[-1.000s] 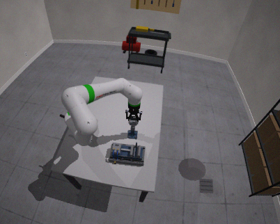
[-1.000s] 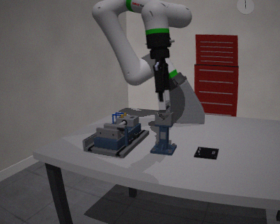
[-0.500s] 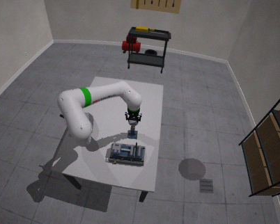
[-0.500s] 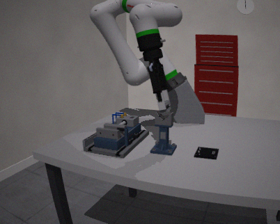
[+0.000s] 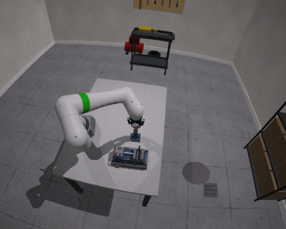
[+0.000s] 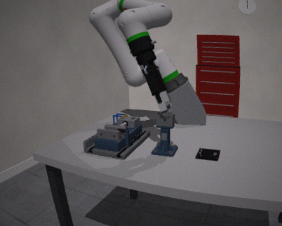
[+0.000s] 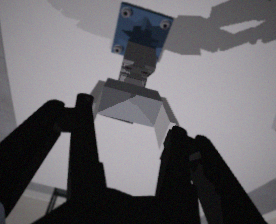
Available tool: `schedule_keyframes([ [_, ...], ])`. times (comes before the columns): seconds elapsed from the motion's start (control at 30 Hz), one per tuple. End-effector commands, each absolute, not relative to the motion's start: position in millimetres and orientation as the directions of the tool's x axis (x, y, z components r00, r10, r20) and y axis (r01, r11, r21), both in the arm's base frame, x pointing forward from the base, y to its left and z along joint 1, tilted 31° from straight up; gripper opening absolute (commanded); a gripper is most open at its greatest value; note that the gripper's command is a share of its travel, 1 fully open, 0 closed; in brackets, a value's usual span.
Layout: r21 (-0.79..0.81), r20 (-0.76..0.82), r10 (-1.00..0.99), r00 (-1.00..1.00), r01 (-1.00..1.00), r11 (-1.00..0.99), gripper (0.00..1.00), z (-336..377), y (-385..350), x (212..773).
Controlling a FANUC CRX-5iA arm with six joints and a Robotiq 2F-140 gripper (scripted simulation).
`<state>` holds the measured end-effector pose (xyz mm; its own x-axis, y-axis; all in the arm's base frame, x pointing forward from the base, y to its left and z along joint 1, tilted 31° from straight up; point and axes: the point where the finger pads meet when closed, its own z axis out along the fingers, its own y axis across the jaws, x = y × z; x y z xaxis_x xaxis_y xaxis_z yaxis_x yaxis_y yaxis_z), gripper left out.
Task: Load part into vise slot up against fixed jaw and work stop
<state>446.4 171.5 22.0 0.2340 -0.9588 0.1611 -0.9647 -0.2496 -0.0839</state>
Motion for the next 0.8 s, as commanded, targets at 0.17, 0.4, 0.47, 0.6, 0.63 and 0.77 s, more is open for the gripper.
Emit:
schedule_keyframes([
  [0.17, -0.082, 0.075, -0.967, 0.245, -0.965, -0.251, 0.00, 22.3, 169.5, 446.9],
  [0.4, -0.083, 0.001, -0.968, 0.251, -0.965, -0.251, 0.00, 22.4, 167.7, 447.4],
  [0.47, -0.083, 0.001, -0.968, 0.251, -0.965, -0.251, 0.00, 22.4, 167.7, 447.4],
  [0.6, -0.083, -0.037, -0.966, 0.254, -0.965, -0.251, 0.00, 22.4, 166.7, 447.6],
  [0.63, -0.083, -0.047, -0.966, 0.255, -0.965, -0.251, 0.00, 22.4, 166.5, 447.7],
  [0.77, -0.082, -0.082, -0.963, 0.257, -0.965, -0.251, 0.00, 22.3, 165.6, 447.9],
])
